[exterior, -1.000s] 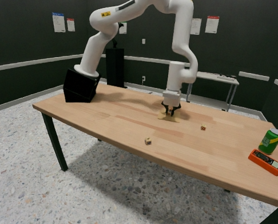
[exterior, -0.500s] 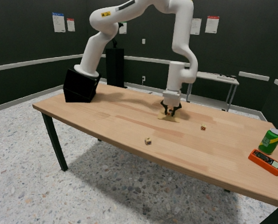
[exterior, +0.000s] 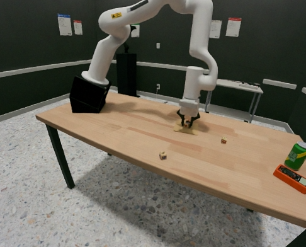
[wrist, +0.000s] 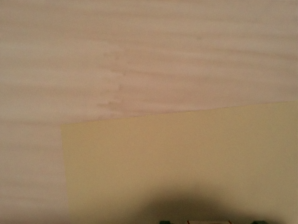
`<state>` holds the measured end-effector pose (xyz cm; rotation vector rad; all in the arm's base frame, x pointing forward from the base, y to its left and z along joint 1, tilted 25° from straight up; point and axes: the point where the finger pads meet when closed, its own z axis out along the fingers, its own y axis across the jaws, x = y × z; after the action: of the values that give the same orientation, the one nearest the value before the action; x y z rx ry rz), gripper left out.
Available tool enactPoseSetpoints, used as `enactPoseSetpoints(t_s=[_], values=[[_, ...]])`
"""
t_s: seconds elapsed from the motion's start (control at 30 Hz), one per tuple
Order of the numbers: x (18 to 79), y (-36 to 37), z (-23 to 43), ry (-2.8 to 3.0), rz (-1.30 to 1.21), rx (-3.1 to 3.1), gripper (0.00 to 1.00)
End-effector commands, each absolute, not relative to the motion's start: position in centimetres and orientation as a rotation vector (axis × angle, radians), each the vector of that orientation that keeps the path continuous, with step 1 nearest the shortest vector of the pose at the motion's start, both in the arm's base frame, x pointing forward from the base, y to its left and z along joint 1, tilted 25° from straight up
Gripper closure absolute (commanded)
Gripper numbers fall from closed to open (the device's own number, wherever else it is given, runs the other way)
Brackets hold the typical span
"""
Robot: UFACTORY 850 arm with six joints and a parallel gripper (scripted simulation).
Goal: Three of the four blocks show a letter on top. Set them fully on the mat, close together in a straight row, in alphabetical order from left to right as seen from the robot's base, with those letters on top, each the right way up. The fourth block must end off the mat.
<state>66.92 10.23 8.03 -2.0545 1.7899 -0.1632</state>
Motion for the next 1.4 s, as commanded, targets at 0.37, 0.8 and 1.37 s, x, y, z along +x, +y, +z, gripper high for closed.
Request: enactPoseSetpoints(t_s=[0.37,0.8,1.37], values=[[65.1,9.0,13.2,1.789,-0.165,-2.054,0.57],[64.1,8.3,15.8,1.789,-0.165,-2.054,0.00],[64.1,8.3,15.8,1.789,-0.165,-2.054,0.00]])
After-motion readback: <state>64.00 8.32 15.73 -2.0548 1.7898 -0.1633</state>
